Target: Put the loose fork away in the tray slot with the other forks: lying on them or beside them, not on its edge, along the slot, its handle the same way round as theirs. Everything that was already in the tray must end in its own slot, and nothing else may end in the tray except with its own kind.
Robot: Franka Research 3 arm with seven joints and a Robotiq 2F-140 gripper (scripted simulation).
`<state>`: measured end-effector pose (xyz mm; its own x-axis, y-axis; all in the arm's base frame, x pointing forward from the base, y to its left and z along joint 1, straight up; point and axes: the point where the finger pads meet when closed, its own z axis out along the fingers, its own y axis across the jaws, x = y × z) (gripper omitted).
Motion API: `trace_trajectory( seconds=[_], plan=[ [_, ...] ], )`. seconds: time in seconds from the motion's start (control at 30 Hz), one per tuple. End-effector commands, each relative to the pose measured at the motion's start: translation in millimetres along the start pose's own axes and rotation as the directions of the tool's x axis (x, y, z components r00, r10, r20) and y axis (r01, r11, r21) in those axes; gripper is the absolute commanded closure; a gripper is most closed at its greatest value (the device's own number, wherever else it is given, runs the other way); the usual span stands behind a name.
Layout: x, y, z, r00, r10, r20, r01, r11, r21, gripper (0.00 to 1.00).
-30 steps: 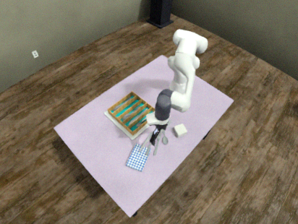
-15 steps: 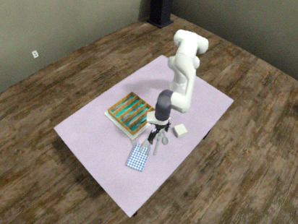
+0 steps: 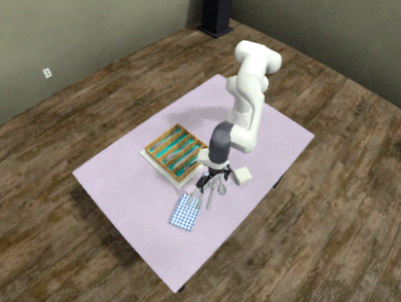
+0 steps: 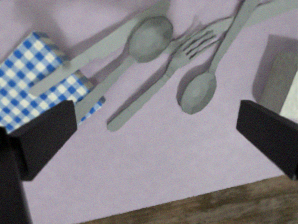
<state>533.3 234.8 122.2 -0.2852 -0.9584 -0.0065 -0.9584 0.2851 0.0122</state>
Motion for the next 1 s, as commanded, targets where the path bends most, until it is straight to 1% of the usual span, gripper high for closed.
trace_trajectory(
  seconds=[0.0, 0.2, 0.43, 0.5, 0.53, 0.73, 0.97],
  plan=[
    [-0.5, -0.1, 1.9, 0.986, 0.166, -0.004, -0.166, 0.986, 0.009, 0.0],
    [-0.8, -0.1, 3.2, 0.965, 0.261, -0.003, -0.261, 0.965, 0.011, 0.0],
    [-1.1, -0.2, 4.6, 0.93, 0.368, -0.002, -0.368, 0.93, 0.012, 0.0],
    [-1.1, -0.2, 4.6, 0.93, 0.368, -0.002, -0.368, 0.93, 0.012, 0.0],
    [-1.2, -0.2, 5.2, 0.913, 0.408, -0.002, -0.408, 0.913, 0.012, 0.0],
    [-1.5, -0.3, 6.4, 0.869, 0.495, 0.0, -0.495, 0.869, 0.013, 0.0],
    [-1.8, -0.3, 7.8, 0.807, 0.591, 0.002, -0.591, 0.806, 0.015, 0.0]
  ],
)
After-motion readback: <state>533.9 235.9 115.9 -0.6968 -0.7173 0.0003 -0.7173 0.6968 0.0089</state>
